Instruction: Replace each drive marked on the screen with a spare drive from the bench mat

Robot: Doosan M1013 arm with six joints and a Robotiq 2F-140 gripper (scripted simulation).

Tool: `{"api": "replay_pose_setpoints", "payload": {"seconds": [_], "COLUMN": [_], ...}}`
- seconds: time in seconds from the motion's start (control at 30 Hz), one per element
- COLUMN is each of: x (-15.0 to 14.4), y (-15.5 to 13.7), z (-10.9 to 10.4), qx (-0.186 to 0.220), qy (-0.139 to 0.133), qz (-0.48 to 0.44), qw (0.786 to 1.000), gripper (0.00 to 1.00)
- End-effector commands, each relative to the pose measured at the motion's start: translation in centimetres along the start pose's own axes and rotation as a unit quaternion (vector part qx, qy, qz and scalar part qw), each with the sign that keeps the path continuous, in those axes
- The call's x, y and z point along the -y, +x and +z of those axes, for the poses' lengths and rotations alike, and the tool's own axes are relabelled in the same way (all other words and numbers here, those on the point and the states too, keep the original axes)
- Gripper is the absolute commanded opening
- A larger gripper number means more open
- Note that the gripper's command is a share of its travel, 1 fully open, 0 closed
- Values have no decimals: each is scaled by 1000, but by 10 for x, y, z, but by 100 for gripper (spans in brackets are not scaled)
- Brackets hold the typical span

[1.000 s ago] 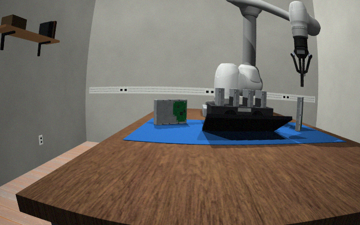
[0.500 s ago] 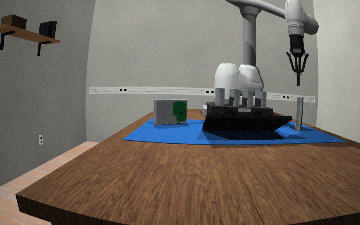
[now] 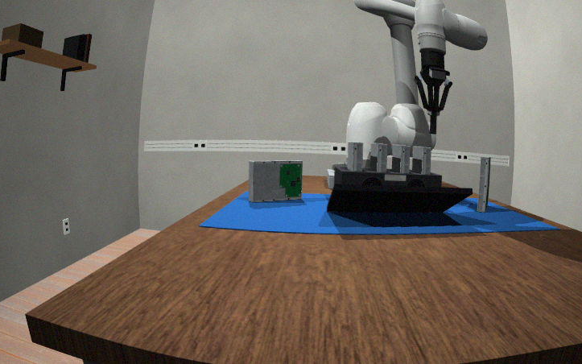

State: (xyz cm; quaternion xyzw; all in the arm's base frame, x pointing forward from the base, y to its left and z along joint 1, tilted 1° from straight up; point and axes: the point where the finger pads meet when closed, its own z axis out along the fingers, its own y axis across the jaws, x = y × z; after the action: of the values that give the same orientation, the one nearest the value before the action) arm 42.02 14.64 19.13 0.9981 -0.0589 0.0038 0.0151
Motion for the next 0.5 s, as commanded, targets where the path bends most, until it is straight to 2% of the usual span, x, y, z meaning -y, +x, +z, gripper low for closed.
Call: {"api": "replay_pose_setpoints", "payload": {"seconds": [0.0, 0.03, 0.33, 0.47], "x": [-45, -79, -178, -183], "y": [-8, -17, -43, -44], "z": [0, 3, 8, 8], "qx": [5, 4, 4, 4], "qy": [20, 20, 20, 20], "qz": [-61, -70, -84, -84], "qw": [998, 997, 996, 996], "gripper": [10, 10, 10, 10]}}
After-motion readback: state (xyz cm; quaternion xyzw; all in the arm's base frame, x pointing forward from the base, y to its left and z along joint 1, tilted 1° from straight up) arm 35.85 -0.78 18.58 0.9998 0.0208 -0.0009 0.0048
